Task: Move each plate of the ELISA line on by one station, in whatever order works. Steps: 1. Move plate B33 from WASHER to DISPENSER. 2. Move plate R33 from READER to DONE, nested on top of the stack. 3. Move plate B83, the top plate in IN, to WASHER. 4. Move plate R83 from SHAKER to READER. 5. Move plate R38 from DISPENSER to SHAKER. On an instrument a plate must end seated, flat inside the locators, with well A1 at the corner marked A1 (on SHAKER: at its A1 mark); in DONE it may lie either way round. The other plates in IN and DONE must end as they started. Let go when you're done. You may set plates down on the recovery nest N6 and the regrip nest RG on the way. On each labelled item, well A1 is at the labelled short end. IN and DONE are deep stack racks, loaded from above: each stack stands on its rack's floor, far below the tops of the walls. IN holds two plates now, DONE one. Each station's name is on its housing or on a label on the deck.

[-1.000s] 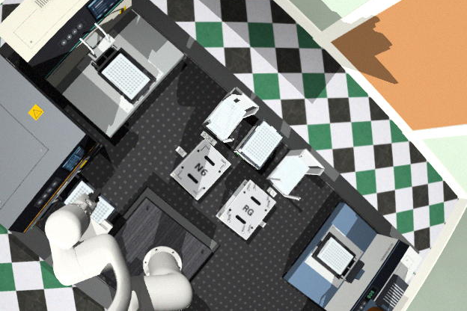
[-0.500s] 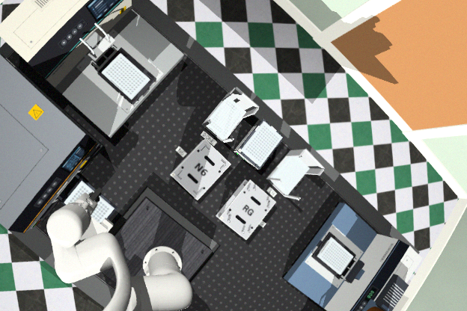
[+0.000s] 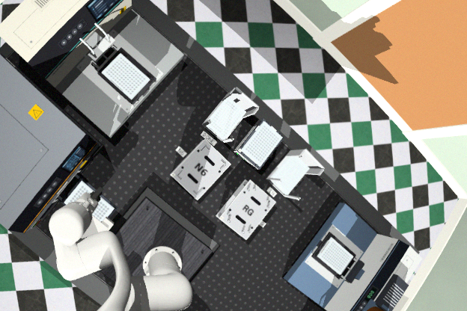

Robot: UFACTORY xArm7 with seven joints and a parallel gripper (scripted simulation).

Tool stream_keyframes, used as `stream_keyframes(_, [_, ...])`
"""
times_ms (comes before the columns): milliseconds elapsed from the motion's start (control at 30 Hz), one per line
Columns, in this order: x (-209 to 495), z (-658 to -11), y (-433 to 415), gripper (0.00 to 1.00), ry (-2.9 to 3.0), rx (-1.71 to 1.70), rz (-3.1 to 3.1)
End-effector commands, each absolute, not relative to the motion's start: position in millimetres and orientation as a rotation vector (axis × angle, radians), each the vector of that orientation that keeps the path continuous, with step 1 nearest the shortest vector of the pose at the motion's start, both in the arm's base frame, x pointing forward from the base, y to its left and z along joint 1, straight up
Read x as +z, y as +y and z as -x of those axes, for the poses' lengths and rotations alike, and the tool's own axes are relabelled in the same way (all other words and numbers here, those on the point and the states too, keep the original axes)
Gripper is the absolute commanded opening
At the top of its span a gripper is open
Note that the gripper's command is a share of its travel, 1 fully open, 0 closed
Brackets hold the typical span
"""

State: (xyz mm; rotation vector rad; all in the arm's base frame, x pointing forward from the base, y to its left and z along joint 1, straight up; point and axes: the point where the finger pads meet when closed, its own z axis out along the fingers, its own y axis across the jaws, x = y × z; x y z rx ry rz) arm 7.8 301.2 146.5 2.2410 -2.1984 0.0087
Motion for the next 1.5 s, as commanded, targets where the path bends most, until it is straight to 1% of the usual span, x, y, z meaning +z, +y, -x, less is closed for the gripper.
stream_keyframes(0, [145,-8,303,1.00,-2.200,0.005,-2.244])
stream_keyframes(867, [113,-8,303,1.00,-2.200,0.005,-2.243])
stream_keyframes(1467, [113,-8,303,1.00,-2.200,0.005,-2.244])
